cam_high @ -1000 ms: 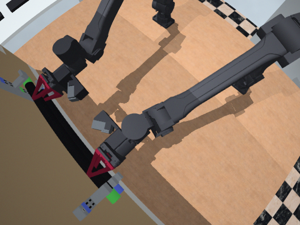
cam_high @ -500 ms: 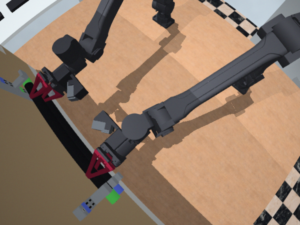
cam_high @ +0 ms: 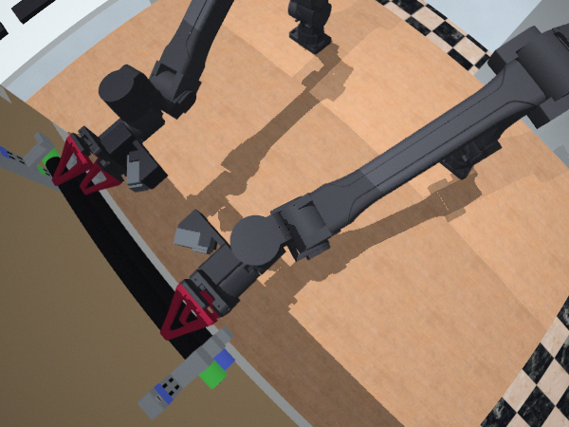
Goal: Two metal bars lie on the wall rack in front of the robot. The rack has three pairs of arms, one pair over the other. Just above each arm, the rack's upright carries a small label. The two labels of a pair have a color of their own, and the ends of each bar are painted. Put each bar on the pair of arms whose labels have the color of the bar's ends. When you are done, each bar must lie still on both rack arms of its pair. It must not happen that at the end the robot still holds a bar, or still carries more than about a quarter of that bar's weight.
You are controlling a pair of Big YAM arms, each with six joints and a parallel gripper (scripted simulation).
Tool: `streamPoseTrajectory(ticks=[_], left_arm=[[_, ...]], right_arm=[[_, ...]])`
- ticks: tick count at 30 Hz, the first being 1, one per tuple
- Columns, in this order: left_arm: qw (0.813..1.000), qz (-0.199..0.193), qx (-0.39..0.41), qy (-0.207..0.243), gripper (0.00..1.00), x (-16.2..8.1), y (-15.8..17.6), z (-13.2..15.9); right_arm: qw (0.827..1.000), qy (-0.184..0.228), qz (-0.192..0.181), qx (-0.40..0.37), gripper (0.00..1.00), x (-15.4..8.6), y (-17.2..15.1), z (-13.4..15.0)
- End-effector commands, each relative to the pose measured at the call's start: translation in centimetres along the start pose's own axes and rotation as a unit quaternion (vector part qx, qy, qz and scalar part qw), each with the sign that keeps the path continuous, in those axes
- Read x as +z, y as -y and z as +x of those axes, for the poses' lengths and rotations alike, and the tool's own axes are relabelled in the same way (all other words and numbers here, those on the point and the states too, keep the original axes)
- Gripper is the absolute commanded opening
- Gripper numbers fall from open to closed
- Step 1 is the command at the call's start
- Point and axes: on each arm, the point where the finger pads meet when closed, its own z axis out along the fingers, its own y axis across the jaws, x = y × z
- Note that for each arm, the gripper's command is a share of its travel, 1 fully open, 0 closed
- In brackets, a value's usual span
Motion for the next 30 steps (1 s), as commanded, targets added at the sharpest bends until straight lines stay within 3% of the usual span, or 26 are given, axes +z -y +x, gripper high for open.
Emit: streamPoseTrajectory(ticks=[1, 30], left_arm=[[1.000, -0.019, -0.012, -0.002, 0.64, 0.20, -3.08, 0.26], [1.000, -0.017, -0.010, -0.001, 0.64, -0.52, -3.03, 0.07]], right_arm=[[1.000, -0.005, 0.017, 0.014, 0.64, 0.07, 2.59, 0.52], [1.000, -0.004, 0.014, 0.015, 0.64, -0.64, 2.35, 0.26]])
